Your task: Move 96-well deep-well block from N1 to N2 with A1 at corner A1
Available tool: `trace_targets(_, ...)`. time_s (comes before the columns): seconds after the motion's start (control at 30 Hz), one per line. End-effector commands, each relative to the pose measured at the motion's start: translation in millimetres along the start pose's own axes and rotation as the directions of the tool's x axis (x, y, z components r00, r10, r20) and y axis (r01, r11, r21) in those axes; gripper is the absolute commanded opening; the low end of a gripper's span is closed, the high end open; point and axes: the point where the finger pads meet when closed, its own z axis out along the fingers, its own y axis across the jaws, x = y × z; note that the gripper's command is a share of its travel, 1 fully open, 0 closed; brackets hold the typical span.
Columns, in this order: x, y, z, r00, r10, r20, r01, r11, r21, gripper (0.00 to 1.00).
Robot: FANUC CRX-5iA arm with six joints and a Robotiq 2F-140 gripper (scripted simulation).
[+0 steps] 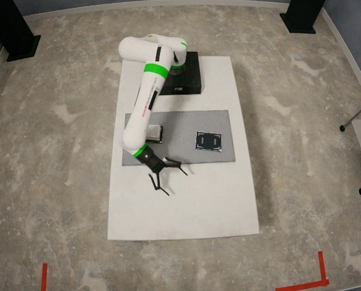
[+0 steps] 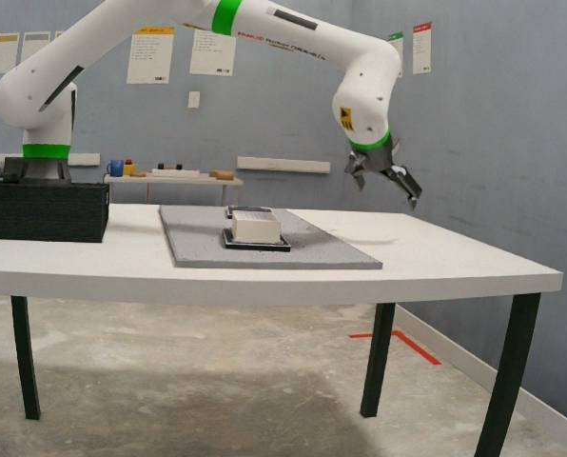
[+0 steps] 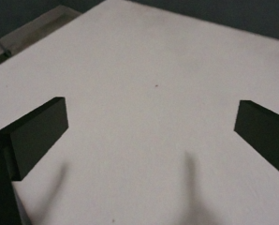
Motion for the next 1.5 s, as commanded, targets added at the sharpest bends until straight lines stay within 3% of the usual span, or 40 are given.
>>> trace_targets(0.0,-14,-10,-9,0.999,-0.017,0.033,0.017,1.0,-0.002,1.0)
trace_targets(0.27,-32,-21,-22,0.993,-0.055,0.1,0.055,0.998,0.0,1.0)
trace_targets(0.33,-39,-25,-27,0.984,-0.088,0.157,0.089,0.996,0.006,1.0)
trace_targets(0.7,-69,-44,-55,0.955,-0.149,0.257,0.149,0.989,0.022,1.0)
trace_targets(0.77,-75,-47,-61,0.934,-0.182,0.307,0.18,0.983,0.034,1.0)
trace_targets(0.9,-86,-54,-73,0.934,-0.182,0.307,0.18,0.983,0.034,1.0)
trace_targets(1.0,-95,-59,-83,0.895,-0.231,0.381,0.227,0.972,0.057,1.0)
trace_targets(1.13,-105,-65,-96,0.895,-0.231,0.381,0.227,0.972,0.057,1.0)
trace_targets(1.2,-111,-69,-103,0.864,-0.265,0.429,0.258,0.963,0.076,1.0)
trace_targets(1.47,-126,-78,-125,0.83,-0.297,0.473,0.287,0.953,0.096,1.0)
